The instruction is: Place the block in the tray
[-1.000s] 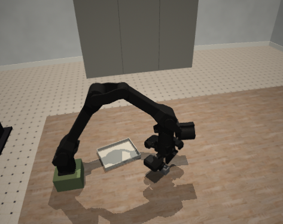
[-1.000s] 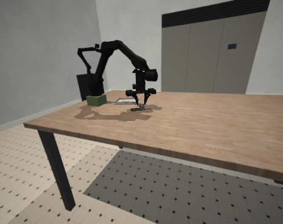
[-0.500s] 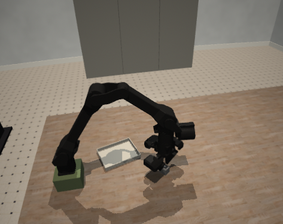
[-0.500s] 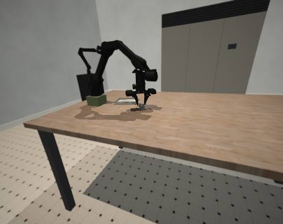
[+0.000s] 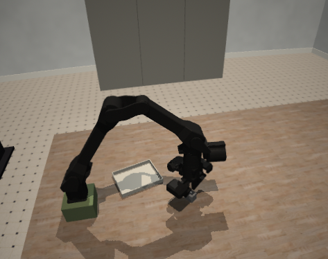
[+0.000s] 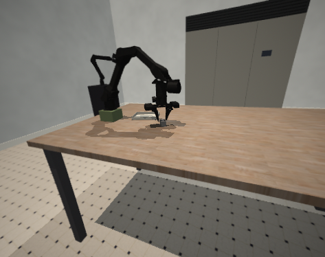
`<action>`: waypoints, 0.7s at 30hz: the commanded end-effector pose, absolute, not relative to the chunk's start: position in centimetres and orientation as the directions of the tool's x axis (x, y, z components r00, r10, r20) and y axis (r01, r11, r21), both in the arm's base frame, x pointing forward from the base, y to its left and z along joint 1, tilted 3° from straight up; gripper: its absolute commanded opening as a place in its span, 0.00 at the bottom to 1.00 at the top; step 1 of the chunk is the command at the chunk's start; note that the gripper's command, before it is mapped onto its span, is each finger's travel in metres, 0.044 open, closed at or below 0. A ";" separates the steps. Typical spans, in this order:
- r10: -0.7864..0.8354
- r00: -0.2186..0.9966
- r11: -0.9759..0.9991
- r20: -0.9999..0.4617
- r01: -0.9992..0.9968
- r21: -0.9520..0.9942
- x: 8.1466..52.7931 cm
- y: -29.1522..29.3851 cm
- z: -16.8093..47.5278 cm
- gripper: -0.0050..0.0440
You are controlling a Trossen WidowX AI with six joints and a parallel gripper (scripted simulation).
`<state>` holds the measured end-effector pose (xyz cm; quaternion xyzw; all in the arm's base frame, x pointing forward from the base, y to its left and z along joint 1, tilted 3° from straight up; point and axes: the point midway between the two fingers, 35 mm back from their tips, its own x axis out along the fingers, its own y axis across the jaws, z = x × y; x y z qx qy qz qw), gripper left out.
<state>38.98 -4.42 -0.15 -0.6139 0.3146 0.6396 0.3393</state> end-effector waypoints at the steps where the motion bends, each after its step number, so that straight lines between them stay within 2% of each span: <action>1: 0.045 0.008 -0.576 -0.999 -0.817 -0.033 39.4 -4.5 0.6 0.55; 21: 0.045 0.008 -0.576 -0.999 -0.817 -0.033 39.8 -4.5 0.6 0.55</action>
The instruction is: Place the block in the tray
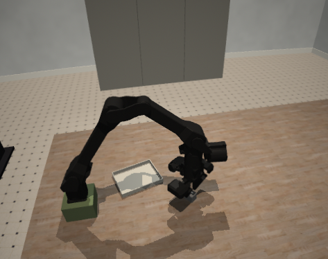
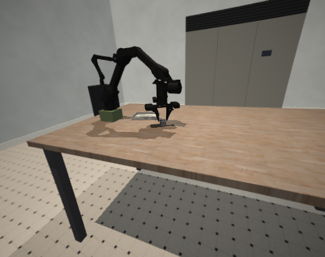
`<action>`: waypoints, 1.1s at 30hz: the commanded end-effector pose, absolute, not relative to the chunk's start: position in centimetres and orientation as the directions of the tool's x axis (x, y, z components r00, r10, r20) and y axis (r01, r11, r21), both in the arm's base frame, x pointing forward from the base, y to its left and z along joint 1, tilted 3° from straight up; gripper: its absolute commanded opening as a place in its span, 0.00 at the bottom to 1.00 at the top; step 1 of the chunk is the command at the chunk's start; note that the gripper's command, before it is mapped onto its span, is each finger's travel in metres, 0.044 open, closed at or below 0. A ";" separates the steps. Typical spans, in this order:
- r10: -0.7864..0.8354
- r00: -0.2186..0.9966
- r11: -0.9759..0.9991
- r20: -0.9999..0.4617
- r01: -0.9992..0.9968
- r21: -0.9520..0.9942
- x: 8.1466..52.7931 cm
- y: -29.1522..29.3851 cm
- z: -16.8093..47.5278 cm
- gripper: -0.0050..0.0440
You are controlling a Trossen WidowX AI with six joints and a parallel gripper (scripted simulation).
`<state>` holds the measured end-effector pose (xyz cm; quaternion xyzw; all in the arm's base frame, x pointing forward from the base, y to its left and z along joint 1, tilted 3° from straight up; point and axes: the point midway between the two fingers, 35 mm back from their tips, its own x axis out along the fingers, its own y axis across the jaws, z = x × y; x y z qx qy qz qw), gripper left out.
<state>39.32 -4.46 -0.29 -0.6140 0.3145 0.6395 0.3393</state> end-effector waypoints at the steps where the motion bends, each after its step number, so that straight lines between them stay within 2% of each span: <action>1: 0.045 0.008 -0.576 -0.999 -0.817 -0.033 39.8 -4.5 0.6 0.55; 33: 0.045 0.008 -0.576 -0.999 -0.817 -0.033 39.8 -4.4 -2.2 0.55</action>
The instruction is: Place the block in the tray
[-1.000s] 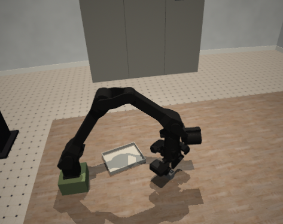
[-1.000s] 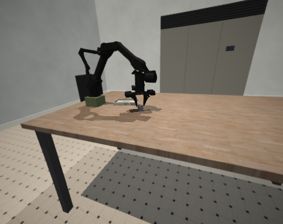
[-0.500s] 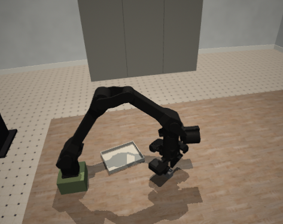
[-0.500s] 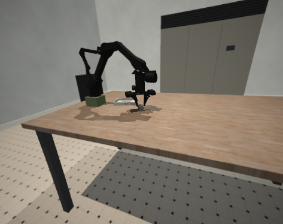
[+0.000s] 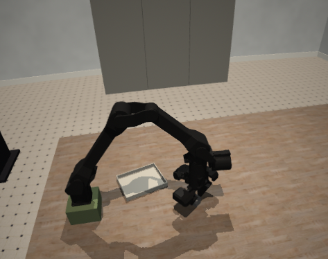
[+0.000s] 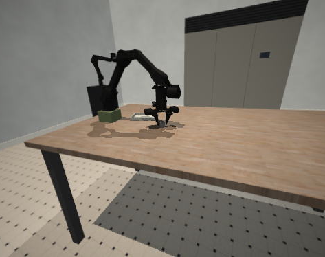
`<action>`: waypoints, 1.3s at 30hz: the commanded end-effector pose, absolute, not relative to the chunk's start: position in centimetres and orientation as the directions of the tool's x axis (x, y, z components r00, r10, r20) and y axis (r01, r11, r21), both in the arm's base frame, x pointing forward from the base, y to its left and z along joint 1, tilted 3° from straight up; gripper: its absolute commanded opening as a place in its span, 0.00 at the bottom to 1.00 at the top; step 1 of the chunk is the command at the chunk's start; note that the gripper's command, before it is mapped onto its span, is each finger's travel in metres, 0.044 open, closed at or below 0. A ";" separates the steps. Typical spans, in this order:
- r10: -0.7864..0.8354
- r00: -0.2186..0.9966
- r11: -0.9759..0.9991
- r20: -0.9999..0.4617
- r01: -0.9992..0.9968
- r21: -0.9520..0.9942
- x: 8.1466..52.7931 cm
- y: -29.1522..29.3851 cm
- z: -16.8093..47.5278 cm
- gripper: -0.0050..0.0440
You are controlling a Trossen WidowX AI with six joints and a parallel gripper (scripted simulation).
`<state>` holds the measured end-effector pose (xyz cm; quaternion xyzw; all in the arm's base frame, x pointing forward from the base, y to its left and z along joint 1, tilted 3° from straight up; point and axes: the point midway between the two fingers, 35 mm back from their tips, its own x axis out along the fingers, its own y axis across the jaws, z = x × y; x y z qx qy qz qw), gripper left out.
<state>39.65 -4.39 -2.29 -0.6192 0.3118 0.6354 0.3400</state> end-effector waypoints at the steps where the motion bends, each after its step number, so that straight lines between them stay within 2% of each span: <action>1: 0.045 0.008 -0.576 -0.999 -0.817 -0.033 39.8 -4.4 -2.2 0.55; 37: 0.045 0.008 -0.576 -0.999 -0.817 -0.033 39.8 -4.4 -2.3 0.55; 38: 0.045 0.008 -0.576 -0.999 -0.817 -0.033 39.8 -4.4 -2.3 0.10; 39: 0.045 0.008 -0.576 -0.999 -0.817 -0.033 39.8 -4.4 -2.3 0.10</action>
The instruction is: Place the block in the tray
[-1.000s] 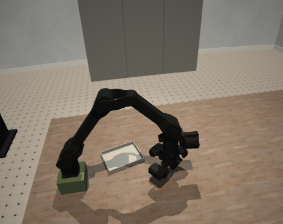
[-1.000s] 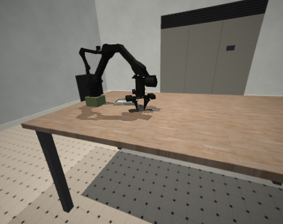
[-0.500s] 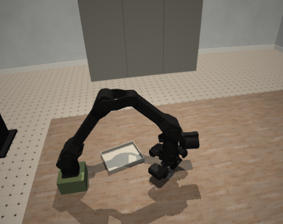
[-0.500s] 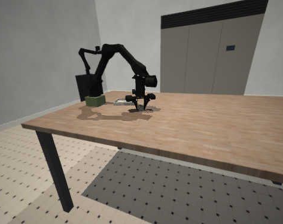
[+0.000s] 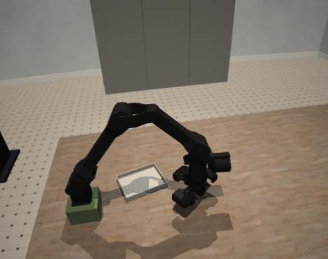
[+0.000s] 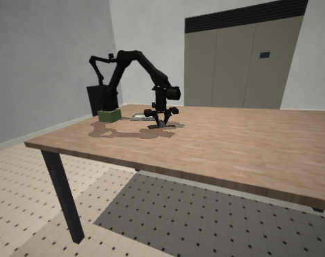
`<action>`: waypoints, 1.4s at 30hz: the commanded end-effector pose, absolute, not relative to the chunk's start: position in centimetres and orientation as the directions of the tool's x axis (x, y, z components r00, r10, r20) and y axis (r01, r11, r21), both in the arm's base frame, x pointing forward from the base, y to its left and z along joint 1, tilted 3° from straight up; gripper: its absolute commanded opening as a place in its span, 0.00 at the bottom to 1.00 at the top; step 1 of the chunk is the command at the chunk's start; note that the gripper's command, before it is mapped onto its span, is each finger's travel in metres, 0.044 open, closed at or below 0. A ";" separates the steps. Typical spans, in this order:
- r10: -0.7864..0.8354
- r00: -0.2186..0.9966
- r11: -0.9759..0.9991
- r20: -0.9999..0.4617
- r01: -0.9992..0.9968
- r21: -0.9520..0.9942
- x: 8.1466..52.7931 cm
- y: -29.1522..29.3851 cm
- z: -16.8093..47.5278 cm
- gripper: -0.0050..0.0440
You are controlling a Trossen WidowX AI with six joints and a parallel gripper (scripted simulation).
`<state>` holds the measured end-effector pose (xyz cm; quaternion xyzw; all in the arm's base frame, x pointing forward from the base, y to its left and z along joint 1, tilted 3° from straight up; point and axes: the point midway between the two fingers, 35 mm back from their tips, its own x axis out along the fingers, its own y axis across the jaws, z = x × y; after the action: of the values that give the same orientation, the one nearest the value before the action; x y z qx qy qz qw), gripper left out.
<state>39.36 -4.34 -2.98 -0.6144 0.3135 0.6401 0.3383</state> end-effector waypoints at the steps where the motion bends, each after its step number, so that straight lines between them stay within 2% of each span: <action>1: 0.045 0.008 -0.576 -0.999 -0.817 -0.033 39.8 -4.4 -2.3 0.10; 42: 0.045 0.008 -0.576 -0.999 -0.817 -0.033 39.8 -4.4 -1.6 0.10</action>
<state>39.21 -4.31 -2.89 -0.6121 0.3143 0.6424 0.3374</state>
